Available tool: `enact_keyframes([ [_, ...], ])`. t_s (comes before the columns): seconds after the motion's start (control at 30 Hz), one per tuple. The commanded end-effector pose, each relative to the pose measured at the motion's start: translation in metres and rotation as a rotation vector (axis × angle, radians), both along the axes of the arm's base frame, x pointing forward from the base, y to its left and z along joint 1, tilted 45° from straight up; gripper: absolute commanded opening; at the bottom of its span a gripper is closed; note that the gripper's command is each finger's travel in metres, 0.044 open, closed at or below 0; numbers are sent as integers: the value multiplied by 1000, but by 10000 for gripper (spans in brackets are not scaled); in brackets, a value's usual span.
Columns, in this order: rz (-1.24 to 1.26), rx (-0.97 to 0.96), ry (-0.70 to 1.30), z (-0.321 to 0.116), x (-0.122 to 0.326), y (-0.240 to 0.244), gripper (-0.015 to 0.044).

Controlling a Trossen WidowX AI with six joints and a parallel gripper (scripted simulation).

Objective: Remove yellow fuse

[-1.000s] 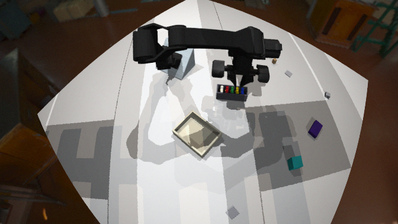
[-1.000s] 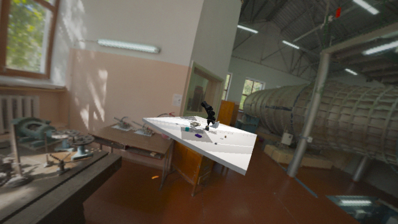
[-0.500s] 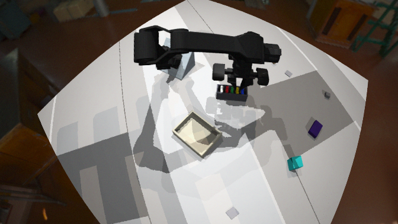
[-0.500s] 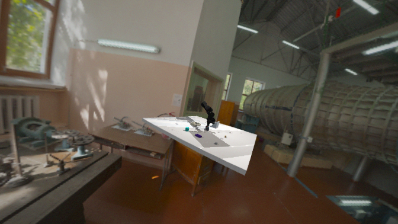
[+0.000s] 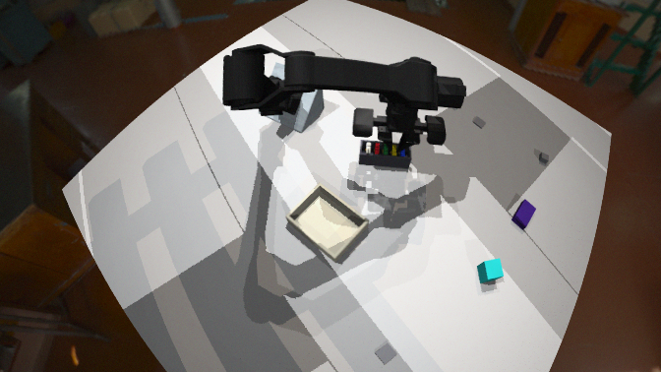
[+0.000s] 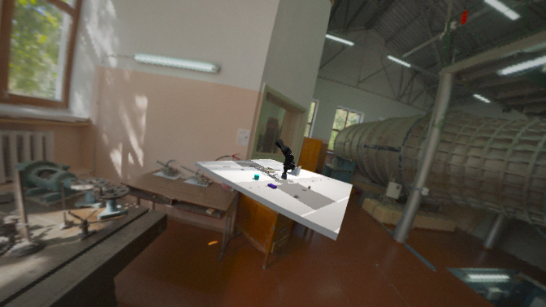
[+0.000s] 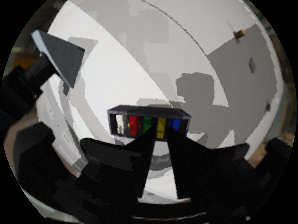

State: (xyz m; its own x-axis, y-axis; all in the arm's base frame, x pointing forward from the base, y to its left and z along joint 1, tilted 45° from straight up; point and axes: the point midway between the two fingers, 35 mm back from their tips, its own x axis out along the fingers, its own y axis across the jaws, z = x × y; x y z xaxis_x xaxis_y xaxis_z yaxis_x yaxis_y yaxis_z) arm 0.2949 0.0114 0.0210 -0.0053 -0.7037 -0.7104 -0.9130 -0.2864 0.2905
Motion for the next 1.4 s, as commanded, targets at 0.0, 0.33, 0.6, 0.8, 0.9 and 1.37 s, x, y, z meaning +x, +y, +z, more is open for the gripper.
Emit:
enact_keyframes([
  [0.0,2,-4,2,-3,0,-3,72],
  [0.33,-1,-1,1,-3,0,-3,39],
  [0.6,-1,-1,1,-3,0,-3,0],
  [0.8,-1,-1,1,-1,0,-2,0],
  [0.9,-1,-1,1,0,0,-1,0],
  [1.37,0,-1,2,4,0,4,0],
])
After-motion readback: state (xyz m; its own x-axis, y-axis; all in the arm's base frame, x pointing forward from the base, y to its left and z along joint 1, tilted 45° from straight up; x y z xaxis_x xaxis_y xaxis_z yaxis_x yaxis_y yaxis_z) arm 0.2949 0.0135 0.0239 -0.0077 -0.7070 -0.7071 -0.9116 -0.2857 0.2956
